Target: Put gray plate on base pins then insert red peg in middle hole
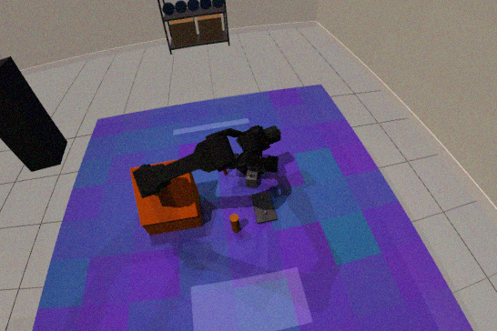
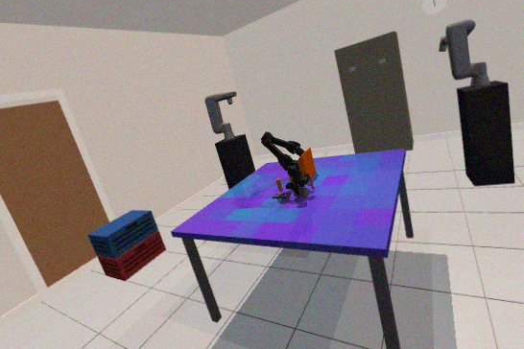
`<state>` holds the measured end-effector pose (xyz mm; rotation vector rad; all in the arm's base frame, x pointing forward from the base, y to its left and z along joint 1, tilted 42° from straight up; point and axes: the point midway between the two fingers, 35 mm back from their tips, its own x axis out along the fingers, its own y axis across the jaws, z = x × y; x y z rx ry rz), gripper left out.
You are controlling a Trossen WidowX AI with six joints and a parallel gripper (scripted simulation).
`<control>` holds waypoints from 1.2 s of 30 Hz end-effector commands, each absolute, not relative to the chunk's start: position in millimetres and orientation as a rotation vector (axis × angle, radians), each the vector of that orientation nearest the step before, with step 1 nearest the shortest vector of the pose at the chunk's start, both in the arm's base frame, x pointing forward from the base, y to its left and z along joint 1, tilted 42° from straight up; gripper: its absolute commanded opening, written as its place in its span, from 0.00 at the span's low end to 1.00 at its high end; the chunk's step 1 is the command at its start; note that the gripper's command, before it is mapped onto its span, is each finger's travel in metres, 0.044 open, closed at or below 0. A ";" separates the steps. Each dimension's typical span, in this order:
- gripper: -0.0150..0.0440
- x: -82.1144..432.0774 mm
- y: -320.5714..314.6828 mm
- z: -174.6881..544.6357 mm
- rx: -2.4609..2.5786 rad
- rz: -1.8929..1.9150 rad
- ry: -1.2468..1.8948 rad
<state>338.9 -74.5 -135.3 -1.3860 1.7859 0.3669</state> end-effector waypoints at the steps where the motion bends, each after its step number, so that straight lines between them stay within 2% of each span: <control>1: 0.25 338.7 -74.9 -135.1 -1.392 0.367 1.788; 36: 0.25 344.9 3.7 -63.3 -1.385 0.377 1.781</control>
